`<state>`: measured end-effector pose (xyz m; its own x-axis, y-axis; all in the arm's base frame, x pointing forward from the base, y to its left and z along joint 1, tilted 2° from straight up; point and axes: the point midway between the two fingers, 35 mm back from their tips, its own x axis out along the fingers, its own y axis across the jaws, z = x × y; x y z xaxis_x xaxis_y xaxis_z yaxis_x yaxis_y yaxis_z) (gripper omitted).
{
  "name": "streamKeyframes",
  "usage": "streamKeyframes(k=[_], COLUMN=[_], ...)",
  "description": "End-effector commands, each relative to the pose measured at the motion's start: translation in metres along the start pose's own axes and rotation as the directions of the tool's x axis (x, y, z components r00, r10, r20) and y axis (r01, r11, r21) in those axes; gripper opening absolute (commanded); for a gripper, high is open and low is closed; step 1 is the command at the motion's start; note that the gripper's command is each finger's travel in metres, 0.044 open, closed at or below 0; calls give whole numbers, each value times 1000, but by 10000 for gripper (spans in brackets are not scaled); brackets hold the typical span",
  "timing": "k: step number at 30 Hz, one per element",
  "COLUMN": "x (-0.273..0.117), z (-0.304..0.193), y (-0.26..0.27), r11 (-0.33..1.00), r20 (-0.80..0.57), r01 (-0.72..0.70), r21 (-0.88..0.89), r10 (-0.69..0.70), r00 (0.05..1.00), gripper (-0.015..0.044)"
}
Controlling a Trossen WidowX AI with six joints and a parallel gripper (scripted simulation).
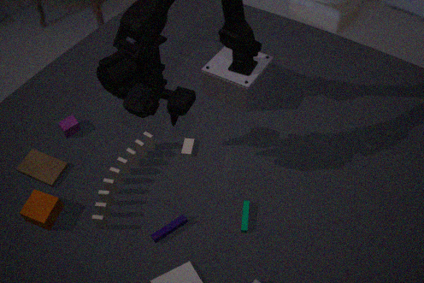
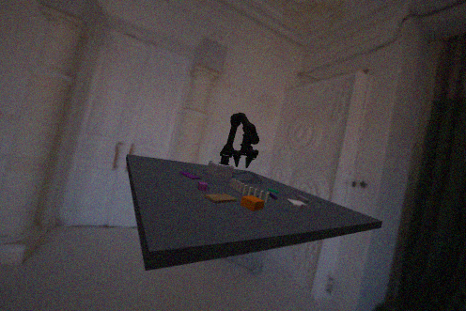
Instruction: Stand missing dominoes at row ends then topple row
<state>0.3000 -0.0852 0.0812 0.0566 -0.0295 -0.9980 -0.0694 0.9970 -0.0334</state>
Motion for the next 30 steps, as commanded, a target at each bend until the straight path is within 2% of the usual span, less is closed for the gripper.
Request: streamKeyframes(k=[1, 3, 9, 17, 30], x=[35, 45, 48, 111, 126], z=[-14, -19, -20, -20, -22], y=[43, 55, 56, 60, 58], r11=[982, 968, 966, 966, 966], r20=[-17, -18, -18, -18, -18], r01=[-6, -7, -7, -7, -7], r21=[-190, -252, -259, -259, -259], r10=[3, 3, 3, 3, 3], r00=[1000, 1000, 1000, 1000, 1000], gripper=[440, 440, 440, 440, 440])
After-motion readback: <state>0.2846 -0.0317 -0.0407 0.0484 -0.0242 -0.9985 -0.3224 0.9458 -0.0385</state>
